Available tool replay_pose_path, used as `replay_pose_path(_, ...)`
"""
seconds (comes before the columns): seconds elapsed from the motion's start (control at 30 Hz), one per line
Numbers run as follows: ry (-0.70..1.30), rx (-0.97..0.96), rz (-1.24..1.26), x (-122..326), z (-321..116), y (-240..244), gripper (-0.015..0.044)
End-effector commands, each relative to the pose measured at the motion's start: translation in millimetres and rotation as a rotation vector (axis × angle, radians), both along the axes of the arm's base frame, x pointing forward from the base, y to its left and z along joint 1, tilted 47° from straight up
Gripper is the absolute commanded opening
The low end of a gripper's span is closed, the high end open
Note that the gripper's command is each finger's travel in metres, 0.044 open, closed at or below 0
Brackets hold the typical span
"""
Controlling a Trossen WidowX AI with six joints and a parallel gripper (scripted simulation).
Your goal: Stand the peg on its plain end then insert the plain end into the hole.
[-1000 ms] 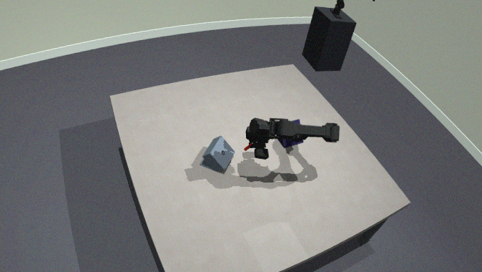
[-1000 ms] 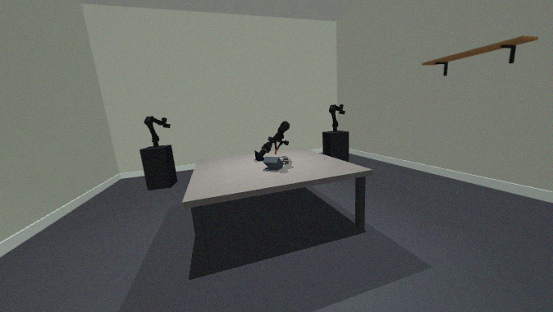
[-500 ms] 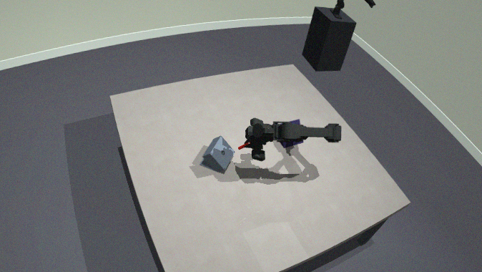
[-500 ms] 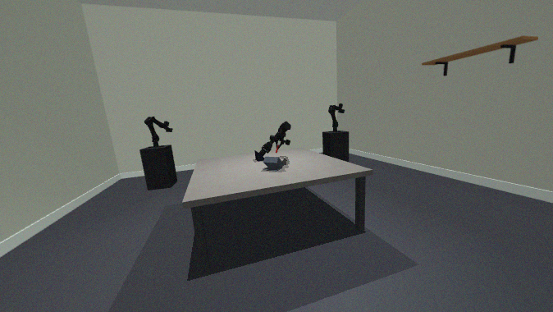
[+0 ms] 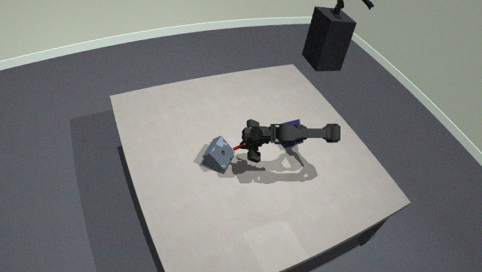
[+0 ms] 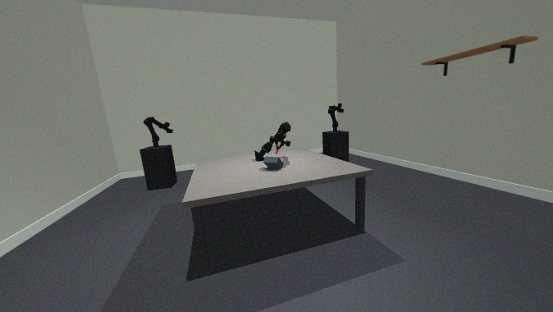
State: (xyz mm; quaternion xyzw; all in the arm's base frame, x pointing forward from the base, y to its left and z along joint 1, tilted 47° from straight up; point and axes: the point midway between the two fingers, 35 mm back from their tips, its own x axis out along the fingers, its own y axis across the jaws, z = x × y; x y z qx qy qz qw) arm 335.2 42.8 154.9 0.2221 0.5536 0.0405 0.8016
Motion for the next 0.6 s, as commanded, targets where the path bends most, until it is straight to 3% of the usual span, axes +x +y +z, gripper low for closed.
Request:
replay_pose_path(0.0,-0.001,-0.004,-0.011,5,-8,2,0.0)
replay_pose_path(0.57,-0.03,-0.011,-0.027,19,-27,11,0.0)
